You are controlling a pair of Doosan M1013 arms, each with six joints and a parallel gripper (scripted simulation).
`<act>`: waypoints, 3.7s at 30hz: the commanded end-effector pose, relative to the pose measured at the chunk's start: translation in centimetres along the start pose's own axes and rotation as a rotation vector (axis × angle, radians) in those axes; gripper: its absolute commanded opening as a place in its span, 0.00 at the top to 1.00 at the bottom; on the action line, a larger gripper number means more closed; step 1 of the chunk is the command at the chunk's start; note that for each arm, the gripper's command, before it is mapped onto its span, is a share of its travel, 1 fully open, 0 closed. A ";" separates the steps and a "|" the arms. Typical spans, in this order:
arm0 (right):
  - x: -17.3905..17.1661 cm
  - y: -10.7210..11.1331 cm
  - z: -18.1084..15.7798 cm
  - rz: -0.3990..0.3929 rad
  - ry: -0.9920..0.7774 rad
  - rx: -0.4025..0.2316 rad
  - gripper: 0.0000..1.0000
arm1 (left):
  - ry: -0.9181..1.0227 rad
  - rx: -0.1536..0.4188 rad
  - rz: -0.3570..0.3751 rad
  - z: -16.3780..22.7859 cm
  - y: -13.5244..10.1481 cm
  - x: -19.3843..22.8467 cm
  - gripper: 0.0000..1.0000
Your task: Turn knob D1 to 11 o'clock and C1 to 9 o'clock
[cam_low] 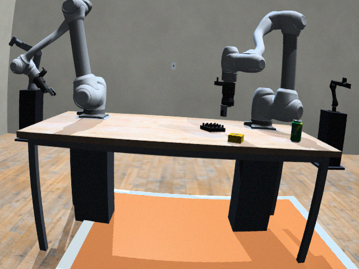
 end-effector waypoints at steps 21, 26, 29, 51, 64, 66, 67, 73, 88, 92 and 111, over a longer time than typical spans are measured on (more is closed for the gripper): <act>0.0 0.0 0.0 -0.001 0.000 0.000 0.00 | 0.000 0.000 0.001 0.0 -1.7 0.0 0.54; 0.0 0.0 0.0 -0.001 0.000 0.000 0.00 | 0.000 0.000 0.001 0.0 -2.4 0.0 0.54; 0.0 0.0 0.0 -0.001 0.000 0.000 0.00 | 0.000 0.000 0.001 0.0 -2.8 0.0 0.54; 0.0 0.0 0.0 -0.001 0.000 0.000 0.00 | 0.000 0.000 0.001 0.0 -4.3 0.0 0.54; 0.0 0.0 0.0 -0.001 0.000 0.000 0.00 | 0.000 0.000 0.001 0.0 -4.3 0.0 0.54; 0.0 0.0 0.0 -0.001 0.000 0.000 0.00 | 0.000 0.000 0.001 0.0 -4.3 0.0 0.54; 0.0 0.0 0.0 -0.001 0.000 0.000 0.00 | 0.000 0.000 0.001 0.0 -4.3 0.0 0.54; 0.0 0.0 0.0 -0.001 0.000 0.000 0.00 | 0.000 0.000 0.001 0.0 -4.3 0.0 0.54; 0.0 0.0 0.0 -0.001 0.000 0.000 0.00 | 0.000 0.000 0.001 0.0 -5.7 0.0 0.54; 0.0 0.0 0.0 -0.001 0.000 0.000 0.00 | 0.000 0.000 0.001 0.0 -5.7 0.0 0.54; 0.0 0.0 0.0 -0.001 0.000 0.000 0.00 | 0.000 0.000 0.001 0.0 -5.7 0.0 0.70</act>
Point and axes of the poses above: on each arm, the point where the finger pads meet when closed, its own y axis back along the fingers, its own z axis across the jaws, x = y × z, the point moved 8 cm from there along y, back along the fingers, and after that the axes turned 7 degrees about -y, right-handed, at the moved point
